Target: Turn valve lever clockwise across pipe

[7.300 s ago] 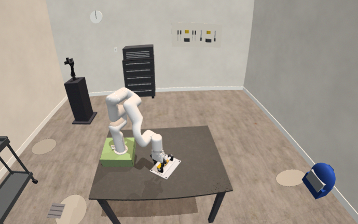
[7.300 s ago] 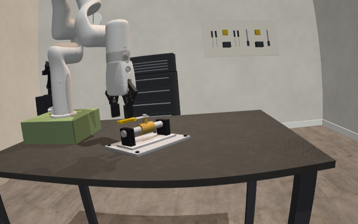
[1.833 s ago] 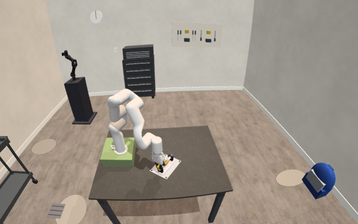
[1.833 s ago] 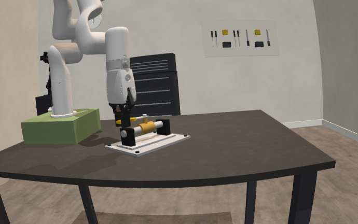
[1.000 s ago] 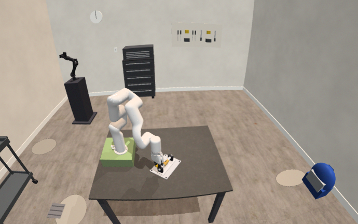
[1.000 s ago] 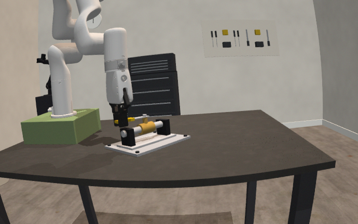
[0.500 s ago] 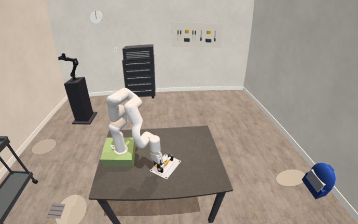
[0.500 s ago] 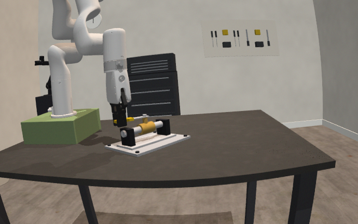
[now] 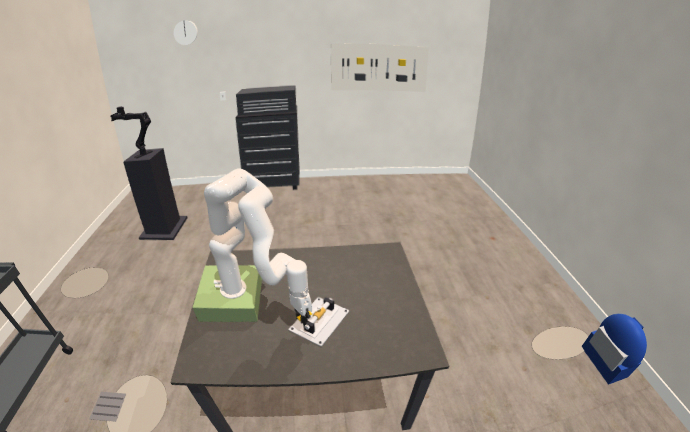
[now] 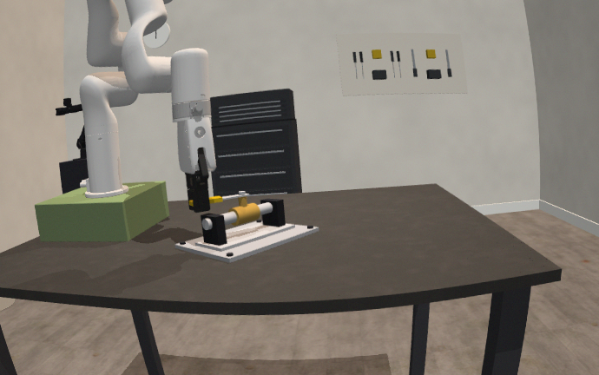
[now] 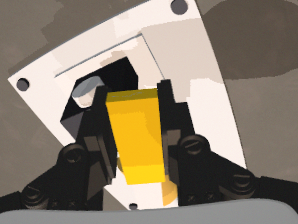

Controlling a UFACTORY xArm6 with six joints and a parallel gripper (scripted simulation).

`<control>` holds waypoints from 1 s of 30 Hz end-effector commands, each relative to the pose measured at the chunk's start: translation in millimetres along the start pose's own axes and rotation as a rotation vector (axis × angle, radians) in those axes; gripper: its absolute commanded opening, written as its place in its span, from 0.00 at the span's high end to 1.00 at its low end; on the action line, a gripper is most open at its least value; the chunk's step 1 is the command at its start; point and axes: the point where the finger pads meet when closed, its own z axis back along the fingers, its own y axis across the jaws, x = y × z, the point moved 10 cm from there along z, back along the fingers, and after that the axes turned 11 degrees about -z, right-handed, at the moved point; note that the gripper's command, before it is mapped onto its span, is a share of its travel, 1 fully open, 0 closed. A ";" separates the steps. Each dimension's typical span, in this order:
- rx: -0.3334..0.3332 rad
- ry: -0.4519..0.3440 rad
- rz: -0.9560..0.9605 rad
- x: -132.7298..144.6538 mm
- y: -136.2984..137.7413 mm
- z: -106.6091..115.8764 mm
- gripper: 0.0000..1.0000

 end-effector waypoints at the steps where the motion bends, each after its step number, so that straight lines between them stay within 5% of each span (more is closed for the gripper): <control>1: -0.001 -0.001 -0.015 0.3 1.0 0.9 1.00; 30: -0.001 -0.001 -0.198 -1.1 17.4 0.9 1.00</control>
